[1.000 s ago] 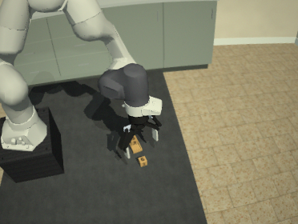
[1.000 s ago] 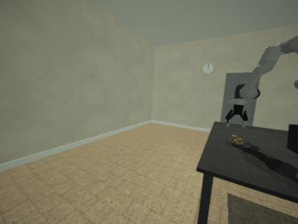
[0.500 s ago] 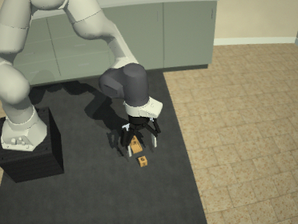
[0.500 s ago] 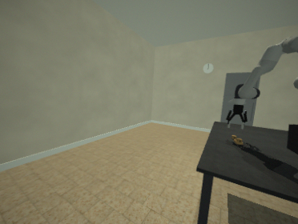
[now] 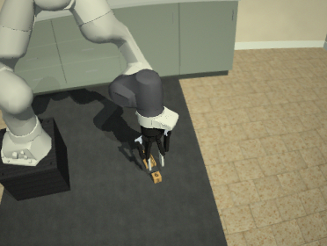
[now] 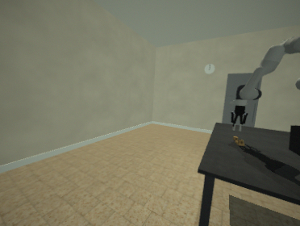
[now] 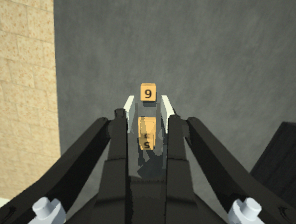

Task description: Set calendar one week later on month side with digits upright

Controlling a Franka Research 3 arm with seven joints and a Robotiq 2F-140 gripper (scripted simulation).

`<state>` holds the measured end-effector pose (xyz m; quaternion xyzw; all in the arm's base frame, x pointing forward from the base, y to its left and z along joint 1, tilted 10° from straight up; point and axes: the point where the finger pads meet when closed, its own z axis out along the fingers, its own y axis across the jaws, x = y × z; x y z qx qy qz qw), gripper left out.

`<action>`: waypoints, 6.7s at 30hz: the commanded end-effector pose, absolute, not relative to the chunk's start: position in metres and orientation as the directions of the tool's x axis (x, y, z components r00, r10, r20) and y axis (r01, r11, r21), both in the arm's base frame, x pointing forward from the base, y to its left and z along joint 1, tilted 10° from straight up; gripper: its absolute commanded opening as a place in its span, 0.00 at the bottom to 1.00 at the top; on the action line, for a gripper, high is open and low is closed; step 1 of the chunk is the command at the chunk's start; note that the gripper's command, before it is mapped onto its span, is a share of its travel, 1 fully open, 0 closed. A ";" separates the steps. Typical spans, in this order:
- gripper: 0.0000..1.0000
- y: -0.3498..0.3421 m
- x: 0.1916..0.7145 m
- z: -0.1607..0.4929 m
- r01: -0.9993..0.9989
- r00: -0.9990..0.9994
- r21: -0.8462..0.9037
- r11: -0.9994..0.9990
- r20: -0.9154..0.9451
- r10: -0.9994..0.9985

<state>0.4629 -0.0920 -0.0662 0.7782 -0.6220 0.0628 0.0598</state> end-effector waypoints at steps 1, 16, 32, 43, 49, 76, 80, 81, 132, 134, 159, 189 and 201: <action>0.29 -0.092 0.463 -0.066 -0.979 0.202 0.014 -0.202 0.170 -0.965; 0.29 -0.092 0.463 -0.066 -0.979 0.202 0.014 -0.202 0.170 -0.965; 0.29 -0.093 0.463 -0.072 -0.979 0.201 0.015 -0.202 0.170 -0.965; 0.29 -0.095 0.463 -0.085 -0.979 0.201 0.015 -0.202 0.170 -0.965; 0.29 -0.096 0.463 -0.092 -0.979 0.201 0.015 -0.202 0.170 -0.965; 0.29 -0.100 0.464 -0.117 -0.979 0.201 0.015 -0.202 0.170 -0.965; 0.29 -0.100 0.464 -0.117 -0.979 0.201 0.015 -0.202 0.170 -0.965; 0.29 -0.100 0.464 -0.117 -0.979 0.201 0.015 -0.202 0.170 -0.965; 0.29 -0.099 0.465 -0.117 -0.979 0.201 0.015 -0.202 0.170 -0.965; 0.29 -0.099 0.465 -0.117 -0.979 0.201 0.015 -0.202 0.170 -0.965; 0.29 -0.099 0.465 -0.117 -0.979 0.201 0.015 -0.202 0.170 -0.965; 0.29 -0.099 0.465 -0.117 -0.979 0.201 0.015 -0.202 0.170 -0.965; 0.29 -0.099 0.465 -0.117 -0.979 0.201 0.015 -0.202 0.170 -0.965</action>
